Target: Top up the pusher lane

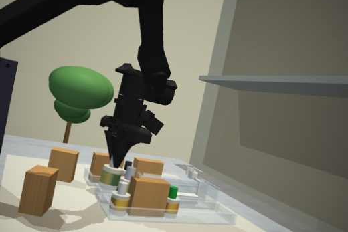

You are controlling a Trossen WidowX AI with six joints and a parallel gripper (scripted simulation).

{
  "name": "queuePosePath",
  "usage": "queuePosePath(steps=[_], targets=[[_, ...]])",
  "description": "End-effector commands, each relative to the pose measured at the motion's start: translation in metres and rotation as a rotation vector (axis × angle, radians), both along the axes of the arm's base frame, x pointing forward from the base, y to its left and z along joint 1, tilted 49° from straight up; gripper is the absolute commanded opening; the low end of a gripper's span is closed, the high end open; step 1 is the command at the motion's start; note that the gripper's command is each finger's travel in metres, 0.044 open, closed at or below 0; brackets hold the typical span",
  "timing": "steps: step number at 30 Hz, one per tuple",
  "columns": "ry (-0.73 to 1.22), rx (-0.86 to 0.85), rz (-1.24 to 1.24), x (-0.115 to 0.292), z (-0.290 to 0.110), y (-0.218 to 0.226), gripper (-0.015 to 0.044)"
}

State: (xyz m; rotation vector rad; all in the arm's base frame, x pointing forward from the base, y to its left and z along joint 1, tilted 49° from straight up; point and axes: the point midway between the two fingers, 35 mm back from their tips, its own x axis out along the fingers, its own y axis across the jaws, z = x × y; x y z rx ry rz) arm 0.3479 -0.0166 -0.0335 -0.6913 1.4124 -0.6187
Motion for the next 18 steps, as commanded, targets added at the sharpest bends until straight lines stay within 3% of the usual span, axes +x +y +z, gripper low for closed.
queuePosePath(steps=[1, 18], targets=[[-0.028, -0.003, 0.005, 0.0081, 0.003, 0.0008, 0.0], [-0.028, -0.003, 0.005, 0.0097, 0.0031, 0.0009, 0.0]])
